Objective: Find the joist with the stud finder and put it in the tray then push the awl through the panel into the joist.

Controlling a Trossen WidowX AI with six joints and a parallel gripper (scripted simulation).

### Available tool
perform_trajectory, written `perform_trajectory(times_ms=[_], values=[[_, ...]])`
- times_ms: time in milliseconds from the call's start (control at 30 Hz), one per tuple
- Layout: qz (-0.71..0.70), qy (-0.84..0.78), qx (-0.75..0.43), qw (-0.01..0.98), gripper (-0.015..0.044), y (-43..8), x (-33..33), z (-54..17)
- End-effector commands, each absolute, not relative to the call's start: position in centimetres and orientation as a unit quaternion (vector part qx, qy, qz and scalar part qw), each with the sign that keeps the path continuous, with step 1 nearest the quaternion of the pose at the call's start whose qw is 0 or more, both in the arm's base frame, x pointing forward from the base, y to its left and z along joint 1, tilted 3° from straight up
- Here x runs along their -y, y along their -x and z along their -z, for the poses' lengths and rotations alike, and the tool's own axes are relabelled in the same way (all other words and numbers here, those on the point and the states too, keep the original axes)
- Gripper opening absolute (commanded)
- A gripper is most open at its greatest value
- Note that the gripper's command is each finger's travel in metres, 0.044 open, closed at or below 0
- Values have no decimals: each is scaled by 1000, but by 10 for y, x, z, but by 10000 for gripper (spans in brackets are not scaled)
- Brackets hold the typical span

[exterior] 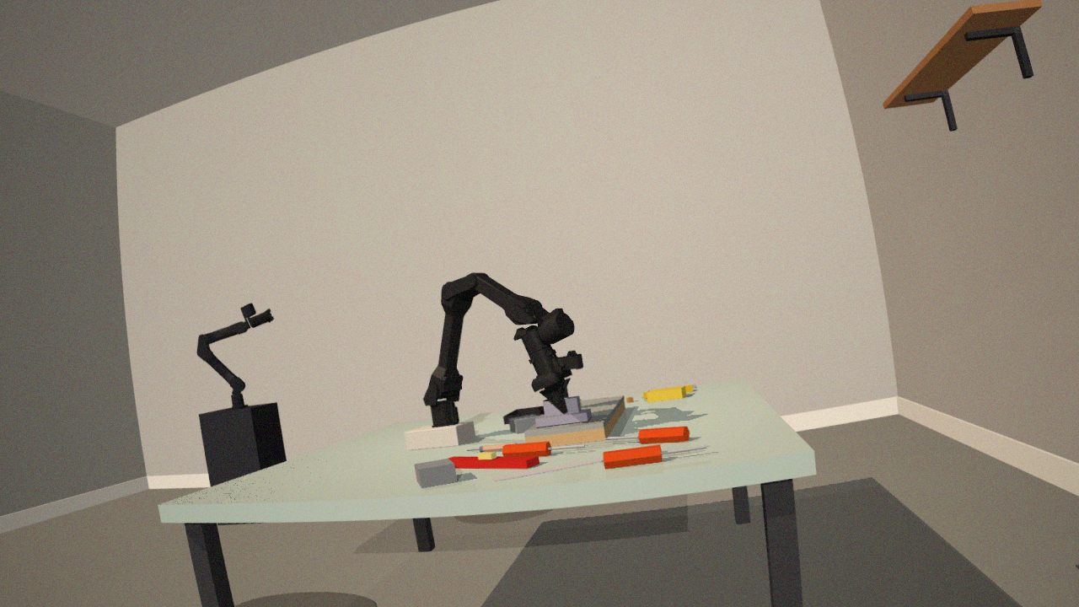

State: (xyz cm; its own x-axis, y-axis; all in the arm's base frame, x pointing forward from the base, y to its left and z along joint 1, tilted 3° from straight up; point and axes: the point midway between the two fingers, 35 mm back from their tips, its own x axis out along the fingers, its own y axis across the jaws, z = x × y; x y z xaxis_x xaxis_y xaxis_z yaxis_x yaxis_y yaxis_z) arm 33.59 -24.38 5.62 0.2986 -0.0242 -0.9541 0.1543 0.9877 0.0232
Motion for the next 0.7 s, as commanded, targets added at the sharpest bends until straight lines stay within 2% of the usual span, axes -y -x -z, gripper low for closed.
perform_trajectory(times_ms=[0,667], values=[[55,-56,-590,803,0,-337,236,-55],[54,-57,-590,804,0,-342,207,-56]])
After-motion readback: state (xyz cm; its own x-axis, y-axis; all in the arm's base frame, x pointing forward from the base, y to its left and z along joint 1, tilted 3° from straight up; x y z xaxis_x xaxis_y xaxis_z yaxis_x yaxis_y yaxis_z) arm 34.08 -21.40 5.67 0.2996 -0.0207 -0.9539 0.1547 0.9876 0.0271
